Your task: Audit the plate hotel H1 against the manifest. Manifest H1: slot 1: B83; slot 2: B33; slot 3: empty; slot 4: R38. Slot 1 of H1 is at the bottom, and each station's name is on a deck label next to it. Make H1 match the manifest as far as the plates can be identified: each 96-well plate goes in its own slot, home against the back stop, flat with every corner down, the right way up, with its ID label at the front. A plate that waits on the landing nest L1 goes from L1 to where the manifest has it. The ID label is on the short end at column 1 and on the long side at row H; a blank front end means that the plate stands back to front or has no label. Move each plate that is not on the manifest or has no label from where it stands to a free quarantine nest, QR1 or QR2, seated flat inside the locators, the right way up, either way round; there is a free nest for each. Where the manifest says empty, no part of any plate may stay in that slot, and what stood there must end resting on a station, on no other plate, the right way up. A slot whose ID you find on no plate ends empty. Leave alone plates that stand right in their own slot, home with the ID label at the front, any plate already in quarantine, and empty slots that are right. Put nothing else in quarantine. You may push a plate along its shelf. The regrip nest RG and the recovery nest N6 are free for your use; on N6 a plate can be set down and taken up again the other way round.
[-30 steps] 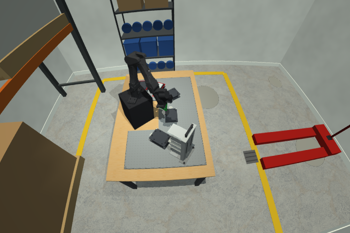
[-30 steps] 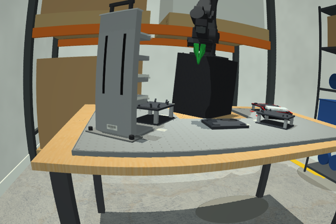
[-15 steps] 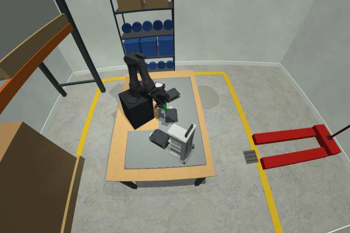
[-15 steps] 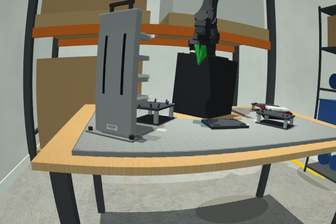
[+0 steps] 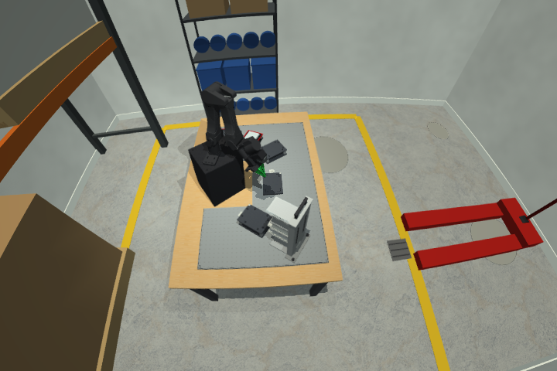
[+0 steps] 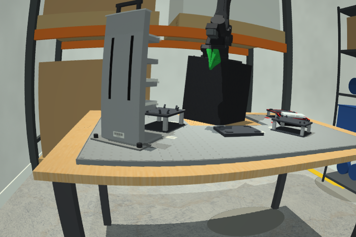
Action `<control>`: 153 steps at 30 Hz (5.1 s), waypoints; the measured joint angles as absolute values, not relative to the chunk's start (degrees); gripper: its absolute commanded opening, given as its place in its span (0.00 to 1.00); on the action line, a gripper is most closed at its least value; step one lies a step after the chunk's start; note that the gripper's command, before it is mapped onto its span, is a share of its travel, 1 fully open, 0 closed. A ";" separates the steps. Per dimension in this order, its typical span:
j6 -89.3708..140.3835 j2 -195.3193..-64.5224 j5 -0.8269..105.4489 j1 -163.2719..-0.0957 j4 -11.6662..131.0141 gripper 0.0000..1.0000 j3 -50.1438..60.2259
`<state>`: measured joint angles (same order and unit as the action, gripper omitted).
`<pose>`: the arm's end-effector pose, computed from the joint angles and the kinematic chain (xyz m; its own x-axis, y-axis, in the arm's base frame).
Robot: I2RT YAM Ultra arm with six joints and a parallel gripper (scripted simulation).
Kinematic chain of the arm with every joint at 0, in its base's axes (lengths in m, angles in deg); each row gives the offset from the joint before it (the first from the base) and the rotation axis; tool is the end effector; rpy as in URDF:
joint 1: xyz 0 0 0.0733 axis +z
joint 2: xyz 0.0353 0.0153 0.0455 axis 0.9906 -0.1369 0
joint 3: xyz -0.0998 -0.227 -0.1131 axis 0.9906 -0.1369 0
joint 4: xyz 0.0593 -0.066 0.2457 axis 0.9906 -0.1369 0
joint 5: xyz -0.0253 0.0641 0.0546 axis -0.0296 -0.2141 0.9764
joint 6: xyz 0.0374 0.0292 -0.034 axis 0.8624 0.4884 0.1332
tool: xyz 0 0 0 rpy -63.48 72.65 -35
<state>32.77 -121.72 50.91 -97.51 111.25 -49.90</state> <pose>0.2091 -0.0573 0.0629 -0.6746 0.3167 -0.6669 0.3650 0.9283 0.0716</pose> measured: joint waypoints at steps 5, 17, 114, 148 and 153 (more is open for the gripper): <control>33.41 -121.72 50.78 -98.06 114.55 0.00 -49.90; 27.42 -123.84 57.16 -109.49 116.40 0.00 -49.29; -0.71 -105.33 81.92 -143.96 67.01 1.00 -26.01; 2.33 -112.28 79.72 -140.20 71.99 1.00 -24.24; 3.18 -114.18 79.10 -139.19 73.30 1.00 -23.65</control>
<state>3.18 -114.18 79.10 -139.19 73.30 -23.65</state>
